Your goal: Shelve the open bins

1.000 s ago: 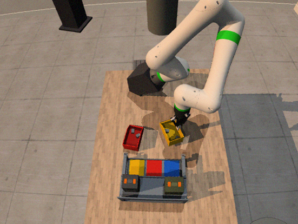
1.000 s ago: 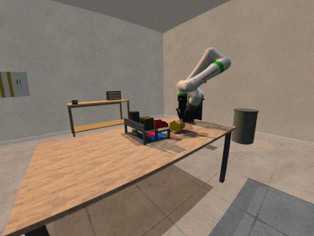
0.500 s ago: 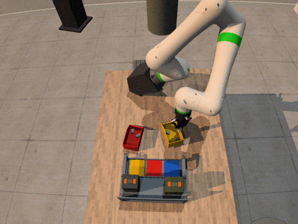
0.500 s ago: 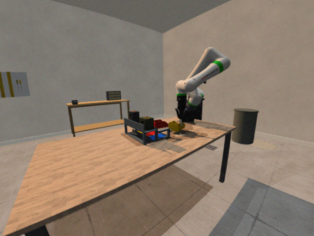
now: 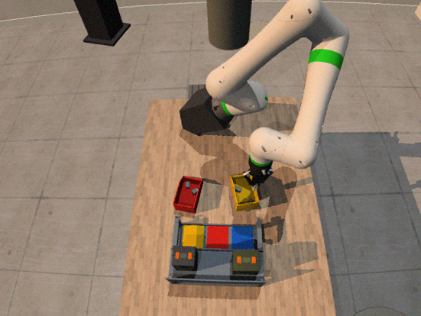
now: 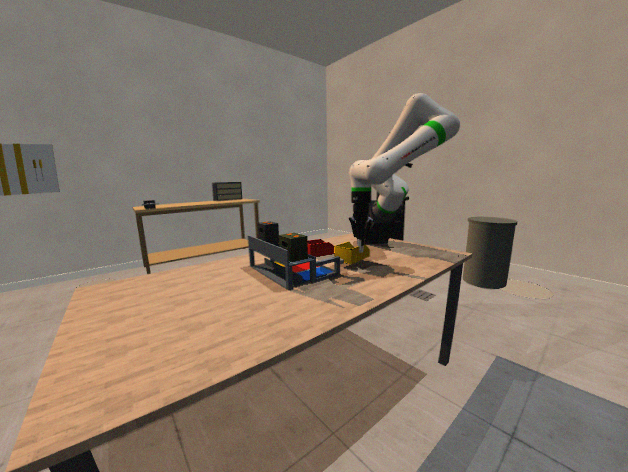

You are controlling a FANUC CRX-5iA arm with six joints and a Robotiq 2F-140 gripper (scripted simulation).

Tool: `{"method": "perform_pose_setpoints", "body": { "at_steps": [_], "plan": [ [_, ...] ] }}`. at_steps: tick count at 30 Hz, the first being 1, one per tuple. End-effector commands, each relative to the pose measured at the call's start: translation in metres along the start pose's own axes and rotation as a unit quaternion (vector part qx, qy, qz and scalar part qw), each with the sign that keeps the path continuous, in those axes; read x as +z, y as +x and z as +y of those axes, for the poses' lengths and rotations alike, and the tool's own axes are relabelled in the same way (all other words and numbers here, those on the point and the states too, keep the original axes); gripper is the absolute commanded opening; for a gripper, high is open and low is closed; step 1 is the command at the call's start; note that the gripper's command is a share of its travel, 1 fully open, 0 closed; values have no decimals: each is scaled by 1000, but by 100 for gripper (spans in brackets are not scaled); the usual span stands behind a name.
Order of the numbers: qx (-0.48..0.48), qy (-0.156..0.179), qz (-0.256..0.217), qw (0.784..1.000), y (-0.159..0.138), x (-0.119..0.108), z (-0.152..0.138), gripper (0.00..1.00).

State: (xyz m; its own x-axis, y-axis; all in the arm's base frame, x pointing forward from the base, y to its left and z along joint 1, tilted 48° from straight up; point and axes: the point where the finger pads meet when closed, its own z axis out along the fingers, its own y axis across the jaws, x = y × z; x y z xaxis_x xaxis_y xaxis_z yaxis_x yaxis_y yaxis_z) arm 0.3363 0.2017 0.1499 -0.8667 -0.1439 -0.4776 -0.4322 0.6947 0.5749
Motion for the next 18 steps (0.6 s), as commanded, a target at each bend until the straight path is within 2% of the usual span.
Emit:
{"method": "perform_pose_setpoints", "body": {
  "at_steps": [1, 18],
  "plan": [
    [9, 0, 0, 1000, -4, 0, 0, 0],
    [63, 0, 0, 998, -25, 0, 2, 0]
  ]
}}
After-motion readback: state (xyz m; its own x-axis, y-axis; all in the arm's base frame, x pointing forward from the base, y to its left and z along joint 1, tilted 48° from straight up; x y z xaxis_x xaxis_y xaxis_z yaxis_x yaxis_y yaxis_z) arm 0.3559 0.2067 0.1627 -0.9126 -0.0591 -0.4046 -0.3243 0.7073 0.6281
